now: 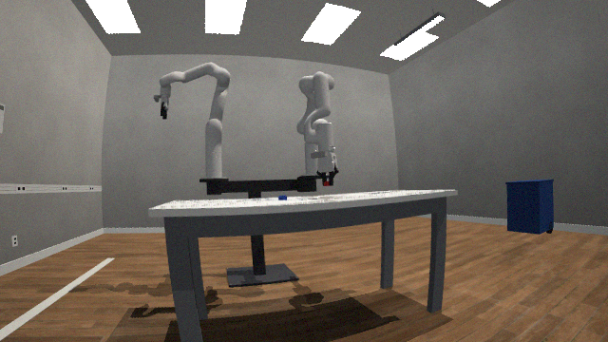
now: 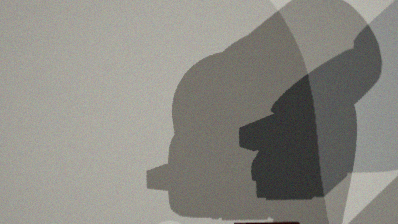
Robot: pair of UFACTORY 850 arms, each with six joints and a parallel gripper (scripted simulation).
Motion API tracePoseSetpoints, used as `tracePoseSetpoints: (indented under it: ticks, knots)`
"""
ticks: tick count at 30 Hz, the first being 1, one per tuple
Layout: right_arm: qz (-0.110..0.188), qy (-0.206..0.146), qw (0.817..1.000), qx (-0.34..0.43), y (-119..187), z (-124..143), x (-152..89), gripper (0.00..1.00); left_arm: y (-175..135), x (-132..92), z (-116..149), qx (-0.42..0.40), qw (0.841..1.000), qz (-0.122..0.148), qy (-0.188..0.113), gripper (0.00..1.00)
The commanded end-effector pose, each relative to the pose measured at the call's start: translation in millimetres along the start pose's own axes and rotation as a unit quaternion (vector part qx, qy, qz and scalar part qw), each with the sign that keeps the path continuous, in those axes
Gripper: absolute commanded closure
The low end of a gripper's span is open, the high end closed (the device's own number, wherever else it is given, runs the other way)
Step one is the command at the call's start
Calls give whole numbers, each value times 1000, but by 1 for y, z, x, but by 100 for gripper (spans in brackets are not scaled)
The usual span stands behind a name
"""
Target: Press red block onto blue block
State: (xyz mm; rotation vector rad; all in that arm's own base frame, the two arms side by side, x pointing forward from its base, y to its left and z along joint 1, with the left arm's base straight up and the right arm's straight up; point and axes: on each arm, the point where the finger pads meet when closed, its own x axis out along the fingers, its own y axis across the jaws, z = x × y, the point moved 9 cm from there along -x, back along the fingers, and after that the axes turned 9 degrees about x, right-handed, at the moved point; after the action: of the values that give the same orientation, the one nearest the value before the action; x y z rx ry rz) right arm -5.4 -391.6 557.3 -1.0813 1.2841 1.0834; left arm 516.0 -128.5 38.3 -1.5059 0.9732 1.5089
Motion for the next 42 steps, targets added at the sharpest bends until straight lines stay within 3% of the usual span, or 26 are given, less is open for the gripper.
tracePoseSetpoints:
  ticks: [1,7,19,24,36,42]
  knots:
    - [0,1,1000,0,0,0,-1,0,-1,-1,-2,5,1000,2,4,100]
    - [0,1,1000,0,0,0,-1,0,25,-4,-43,5,1000,2,4,100]
    - [0,1,1000,0,0,0,-1,0,25,-4,-43,5,1000,2,4,100]
    - [0,1,1000,0,0,0,-1,0,51,-8,-85,5,1000,2,4,100]
    - [0,1,1000,0,0,0,-1,0,51,-8,-85,5,1000,2,4,100]
    - [0,1,1000,0,0,0,-1,0,76,-12,-126,5,1000,2,4,100]
